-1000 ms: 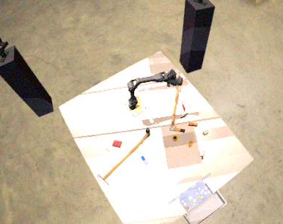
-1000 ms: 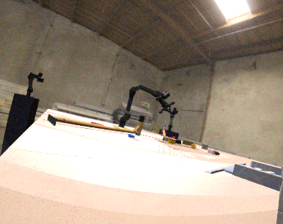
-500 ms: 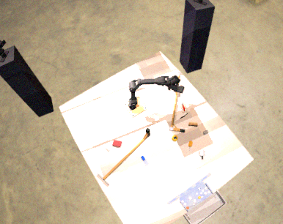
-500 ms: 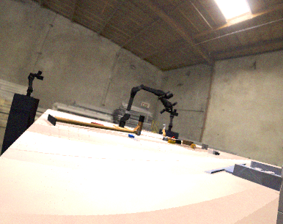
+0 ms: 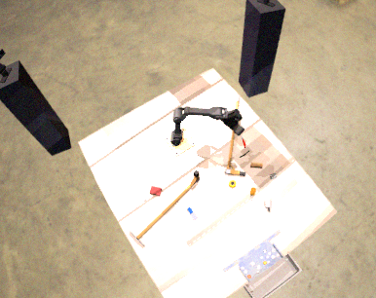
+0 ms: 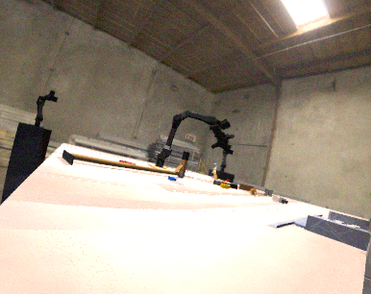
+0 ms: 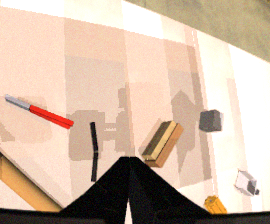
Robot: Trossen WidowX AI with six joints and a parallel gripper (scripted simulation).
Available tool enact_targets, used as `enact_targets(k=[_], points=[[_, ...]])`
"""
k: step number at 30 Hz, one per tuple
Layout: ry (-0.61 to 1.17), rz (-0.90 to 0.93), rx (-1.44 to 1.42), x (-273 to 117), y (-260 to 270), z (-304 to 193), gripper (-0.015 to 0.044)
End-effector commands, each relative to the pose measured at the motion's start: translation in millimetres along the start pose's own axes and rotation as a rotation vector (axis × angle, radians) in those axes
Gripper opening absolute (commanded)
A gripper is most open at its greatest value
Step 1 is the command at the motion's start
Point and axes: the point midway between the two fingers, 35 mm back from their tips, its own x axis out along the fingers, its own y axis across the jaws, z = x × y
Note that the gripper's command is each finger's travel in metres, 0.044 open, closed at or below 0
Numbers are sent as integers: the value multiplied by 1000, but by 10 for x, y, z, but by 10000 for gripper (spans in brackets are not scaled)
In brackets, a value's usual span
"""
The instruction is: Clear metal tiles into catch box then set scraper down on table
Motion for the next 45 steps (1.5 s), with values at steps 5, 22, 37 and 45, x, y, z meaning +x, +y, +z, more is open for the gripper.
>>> enact_targets(k=[5, 22, 37, 45], points=[[87, 18, 169, 65, -183, -311, 0], [243, 16, 509, 31, -510, -948, 0], [374, -1, 820, -85, -714, -1517, 0], [441, -17, 989, -177, -790, -1816, 0]])
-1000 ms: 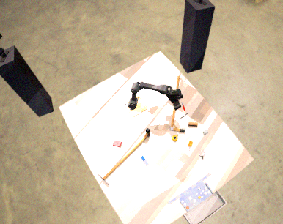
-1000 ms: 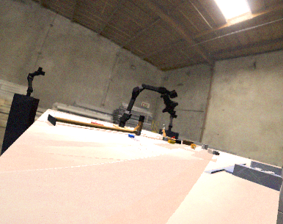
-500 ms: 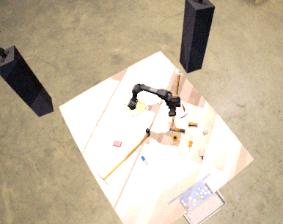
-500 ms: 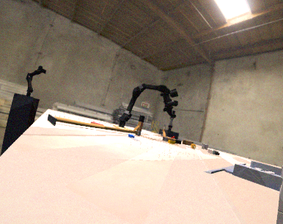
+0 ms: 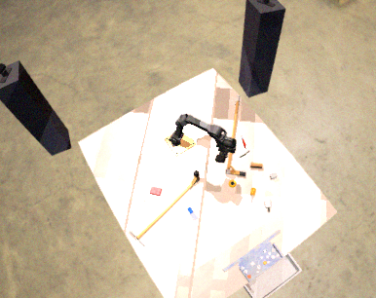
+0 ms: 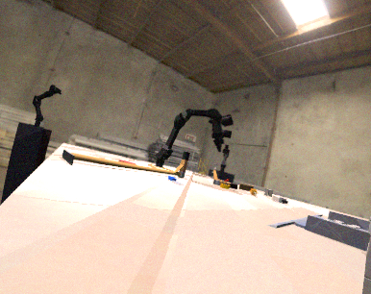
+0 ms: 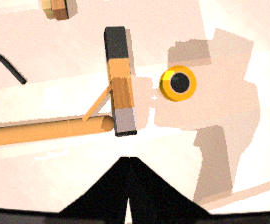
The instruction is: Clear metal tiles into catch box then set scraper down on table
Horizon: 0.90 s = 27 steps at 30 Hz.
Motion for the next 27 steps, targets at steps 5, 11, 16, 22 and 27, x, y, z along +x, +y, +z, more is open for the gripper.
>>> enact_targets(k=[5, 11, 16, 22, 27], points=[[76, -6, 188, 36, -295, -158, 0], [121, -15, 320, 24, -495, -281, 0], [139, -20, 375, 16, -575, -335, 0], [139, -20, 375, 24, -575, -337, 0], [139, -20, 375, 89, -574, -346, 0]])
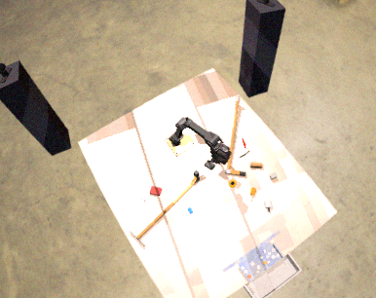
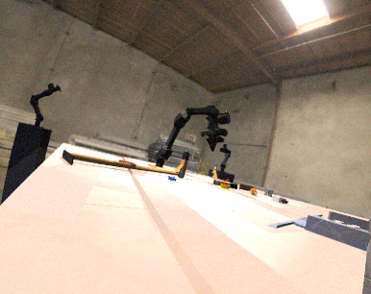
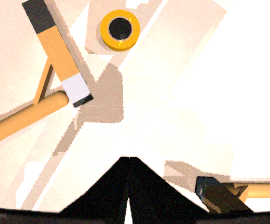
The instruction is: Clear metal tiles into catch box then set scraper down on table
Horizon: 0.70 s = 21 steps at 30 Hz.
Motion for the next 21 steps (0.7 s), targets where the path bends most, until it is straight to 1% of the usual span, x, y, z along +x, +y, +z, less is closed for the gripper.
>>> enact_targets(k=[1, 21], points=[[9, 4, 7, 91, 2, -4, 0], [8, 4, 7, 430, 3, -42, 0]])
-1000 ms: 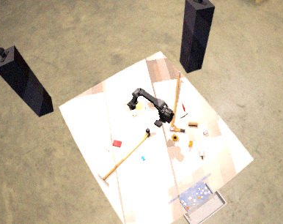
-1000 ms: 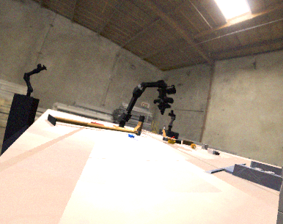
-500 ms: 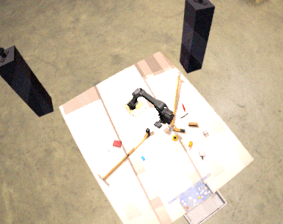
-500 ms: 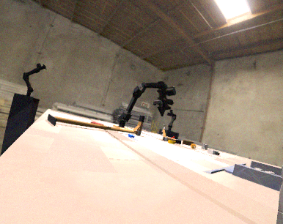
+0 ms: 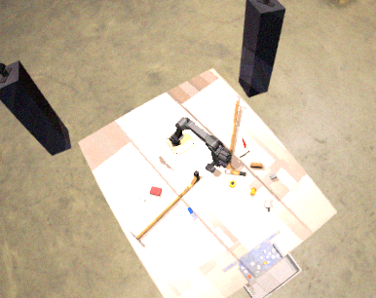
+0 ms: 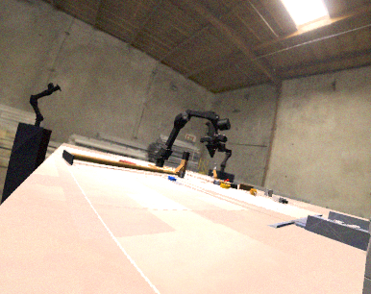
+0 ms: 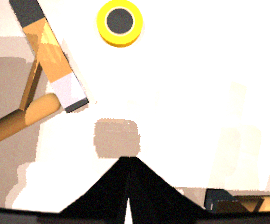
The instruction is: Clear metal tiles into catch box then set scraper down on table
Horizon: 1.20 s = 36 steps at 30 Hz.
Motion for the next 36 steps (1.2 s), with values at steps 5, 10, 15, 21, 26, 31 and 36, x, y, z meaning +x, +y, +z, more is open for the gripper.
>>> enact_targets(k=[5, 10, 15, 21, 26, 31, 36], points=[[-1, 4, 5, 145, 6, -30, 0], [-1, 4, 5, 229, 7, -50, 0], [-1, 4, 5, 313, 7, -72, 0], [-1, 4, 5, 413, 8, -103, 0], [-1, 4, 5, 496, 8, -133, 0], [-1, 4, 5, 577, 9, -165, 0], [0, 4, 5, 658, 9, -200, 0]])
